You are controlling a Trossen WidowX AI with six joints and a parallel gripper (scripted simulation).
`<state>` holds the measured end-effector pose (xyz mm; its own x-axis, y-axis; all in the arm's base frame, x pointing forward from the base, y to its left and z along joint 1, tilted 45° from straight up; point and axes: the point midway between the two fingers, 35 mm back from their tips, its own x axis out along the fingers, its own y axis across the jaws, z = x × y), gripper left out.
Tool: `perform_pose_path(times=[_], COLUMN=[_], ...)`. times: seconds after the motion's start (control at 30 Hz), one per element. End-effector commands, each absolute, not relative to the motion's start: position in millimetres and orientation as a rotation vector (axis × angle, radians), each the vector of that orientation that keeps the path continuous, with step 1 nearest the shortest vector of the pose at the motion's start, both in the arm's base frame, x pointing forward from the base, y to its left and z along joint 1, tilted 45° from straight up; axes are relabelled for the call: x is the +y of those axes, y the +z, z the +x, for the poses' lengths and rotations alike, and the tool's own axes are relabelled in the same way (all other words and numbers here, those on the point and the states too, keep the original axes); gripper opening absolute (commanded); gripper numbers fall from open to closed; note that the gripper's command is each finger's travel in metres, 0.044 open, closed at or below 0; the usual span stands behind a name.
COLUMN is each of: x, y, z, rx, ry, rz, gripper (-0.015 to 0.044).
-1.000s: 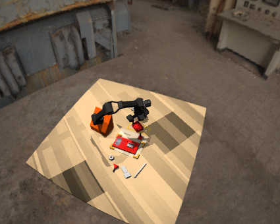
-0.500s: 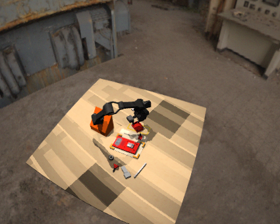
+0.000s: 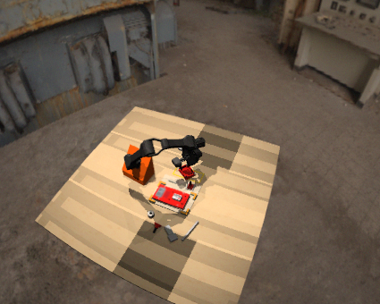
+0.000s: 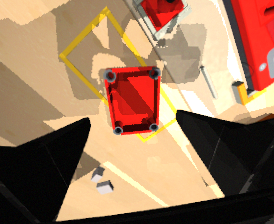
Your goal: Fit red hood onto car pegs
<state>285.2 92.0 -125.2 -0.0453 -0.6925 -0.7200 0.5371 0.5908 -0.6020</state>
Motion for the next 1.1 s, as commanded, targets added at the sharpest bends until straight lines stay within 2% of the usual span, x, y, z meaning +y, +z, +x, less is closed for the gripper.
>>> perform_pose_path(times=[0.0, 1.07], x=[90, 77], y=[-127, -139], z=[285, 283], rx=[1.269, 1.268], ry=[-0.999, -1.000], rz=[-0.161, -0.161], gripper=[0.0440, 0.0440])
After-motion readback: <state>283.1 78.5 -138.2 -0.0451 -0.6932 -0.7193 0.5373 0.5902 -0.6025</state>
